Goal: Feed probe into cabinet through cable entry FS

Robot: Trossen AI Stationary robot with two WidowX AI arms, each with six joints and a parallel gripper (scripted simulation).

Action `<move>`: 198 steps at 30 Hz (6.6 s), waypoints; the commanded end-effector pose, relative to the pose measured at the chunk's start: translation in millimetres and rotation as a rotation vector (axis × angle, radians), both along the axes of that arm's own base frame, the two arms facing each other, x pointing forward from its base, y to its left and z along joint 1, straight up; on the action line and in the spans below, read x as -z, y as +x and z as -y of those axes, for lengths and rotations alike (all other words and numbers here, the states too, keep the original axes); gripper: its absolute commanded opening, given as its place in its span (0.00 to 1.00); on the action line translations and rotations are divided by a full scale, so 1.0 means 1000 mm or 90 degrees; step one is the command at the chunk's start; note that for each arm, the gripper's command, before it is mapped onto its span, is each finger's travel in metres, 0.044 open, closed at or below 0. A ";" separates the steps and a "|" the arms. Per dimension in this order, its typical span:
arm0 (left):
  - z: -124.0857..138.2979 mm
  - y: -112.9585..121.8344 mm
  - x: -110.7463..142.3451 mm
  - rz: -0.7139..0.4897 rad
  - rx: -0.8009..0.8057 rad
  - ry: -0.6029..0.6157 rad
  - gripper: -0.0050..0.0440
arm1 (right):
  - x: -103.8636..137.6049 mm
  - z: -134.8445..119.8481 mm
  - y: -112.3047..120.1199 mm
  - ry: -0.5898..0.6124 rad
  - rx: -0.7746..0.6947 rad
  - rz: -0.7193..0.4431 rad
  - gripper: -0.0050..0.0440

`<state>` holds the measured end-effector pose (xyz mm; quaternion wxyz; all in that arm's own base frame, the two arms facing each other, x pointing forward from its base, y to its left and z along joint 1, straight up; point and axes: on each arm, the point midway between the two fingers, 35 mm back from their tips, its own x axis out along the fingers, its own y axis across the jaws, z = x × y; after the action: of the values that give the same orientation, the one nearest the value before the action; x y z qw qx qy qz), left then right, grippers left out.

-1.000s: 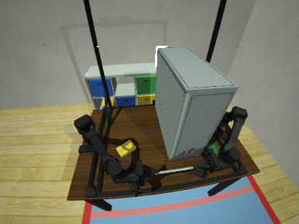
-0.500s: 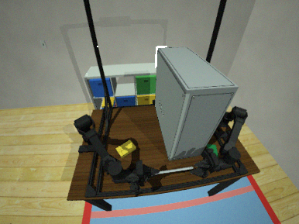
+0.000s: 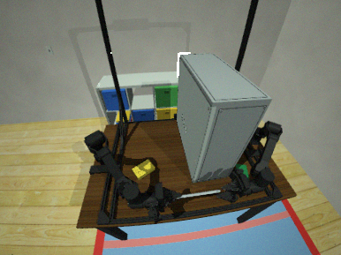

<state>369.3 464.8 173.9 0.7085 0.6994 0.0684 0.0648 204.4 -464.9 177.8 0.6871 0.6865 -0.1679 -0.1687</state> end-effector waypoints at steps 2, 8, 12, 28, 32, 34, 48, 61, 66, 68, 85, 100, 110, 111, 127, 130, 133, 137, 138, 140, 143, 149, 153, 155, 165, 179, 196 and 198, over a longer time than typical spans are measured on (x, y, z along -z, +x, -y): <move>-0.001 0.000 0.001 -0.001 -0.004 -0.001 1.00 | 0.000 0.001 0.000 0.000 0.002 0.001 0.10; -0.001 0.000 0.001 -0.001 -0.004 -0.001 1.00 | 0.000 0.001 0.000 0.000 0.002 0.001 0.10; -0.001 0.000 0.001 -0.001 -0.004 -0.001 1.00 | 0.000 0.001 0.000 0.000 0.002 0.001 0.10; -0.001 0.000 0.001 -0.001 -0.004 -0.001 1.00 | 0.000 0.001 0.000 0.000 0.002 0.001 0.10; -0.001 0.000 0.001 -0.001 -0.004 -0.001 1.00 | 0.000 0.001 0.000 0.000 0.002 0.001 0.10; -0.001 0.000 0.001 -0.001 -0.004 -0.001 1.00 | 0.000 0.001 0.000 0.000 0.002 0.001 0.10; -0.001 0.000 0.001 -0.001 -0.004 -0.001 1.00 | 0.000 0.001 0.000 0.000 0.002 0.001 0.10; -0.001 0.000 0.001 -0.001 -0.004 -0.001 1.00 | 0.000 0.001 0.000 0.000 0.002 0.001 0.10; -0.001 0.000 0.001 -0.001 -0.004 -0.001 1.00 | 0.000 0.001 0.000 0.000 0.002 0.001 0.10; -0.001 0.000 0.001 -0.001 -0.004 -0.001 1.00 | 0.000 0.001 0.000 0.000 0.002 0.001 0.10; -0.001 0.000 0.001 -0.001 -0.004 -0.001 1.00 | 0.000 0.001 0.000 0.000 0.002 0.001 0.10; -0.022 -0.074 -0.114 0.072 -0.177 -0.056 1.00 | 0.000 0.001 0.000 0.000 0.002 0.001 0.10; 0.018 -0.153 -0.250 0.224 -0.292 -0.089 1.00 | 0.000 0.001 0.000 0.000 0.002 0.001 0.10; 0.027 -0.164 -0.268 0.249 -0.303 -0.094 1.00 | 0.000 0.001 0.000 0.000 0.002 0.001 0.10; 0.212 -0.291 -0.429 0.607 -0.350 -0.127 1.00 | 0.000 0.001 0.000 0.000 0.002 0.001 0.10; 0.269 -0.315 -0.448 0.696 -0.330 -0.126 1.00 | 0.000 0.001 0.000 0.000 0.002 0.001 0.10; 0.322 -0.332 -0.459 0.773 -0.302 -0.123 1.00 | 0.000 0.001 0.000 0.000 0.002 0.001 0.10; 0.401 -0.353 -0.462 0.881 -0.242 -0.113 1.00 | 0.000 0.001 0.000 0.000 0.002 0.001 0.10; 0.422 -0.357 -0.461 0.907 -0.223 -0.110 1.00 | 0.000 0.001 0.000 0.000 0.002 0.001 0.10; 0.462 -0.364 -0.456 0.956 -0.181 -0.102 1.00 | 0.000 0.001 0.000 0.000 0.002 0.001 0.10; 0.480 -0.366 -0.453 0.977 -0.160 -0.099 1.00 | 0.000 0.001 0.000 0.000 0.002 0.001 0.10; 0.498 -0.368 -0.449 0.999 -0.137 -0.095 1.00 | 0.000 0.001 0.000 0.000 0.002 0.001 0.10; 0.498 -0.372 -0.449 0.989 -0.077 -0.155 1.00 | 0.000 0.001 0.000 0.000 0.002 0.001 0.10; 0.497 -0.375 -0.449 0.979 -0.027 -0.204 1.00 | 0.000 0.001 0.000 0.000 0.002 0.001 0.10; 0.492 -0.385 -0.449 0.921 0.171 -0.395 1.00 | 0.000 0.001 0.000 0.000 0.002 0.001 0.10; 0.478 -0.396 -0.450 0.786 0.463 -0.662 1.00 | 0.000 0.001 0.000 0.000 0.002 0.001 0.10; 0.465 -0.403 -0.449 0.675 0.650 -0.822 1.00 | 0.000 0.001 0.000 0.000 0.002 0.001 0.10; 0.462 -0.405 -0.448 0.723 0.676 -0.808 1.00 | 0.000 0.001 0.000 0.000 0.002 0.001 0.10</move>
<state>-35.9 -0.3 623.5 0.8302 0.0016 -0.5574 0.0053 204.5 -465.1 177.6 0.6869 0.6867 -0.1678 -0.1688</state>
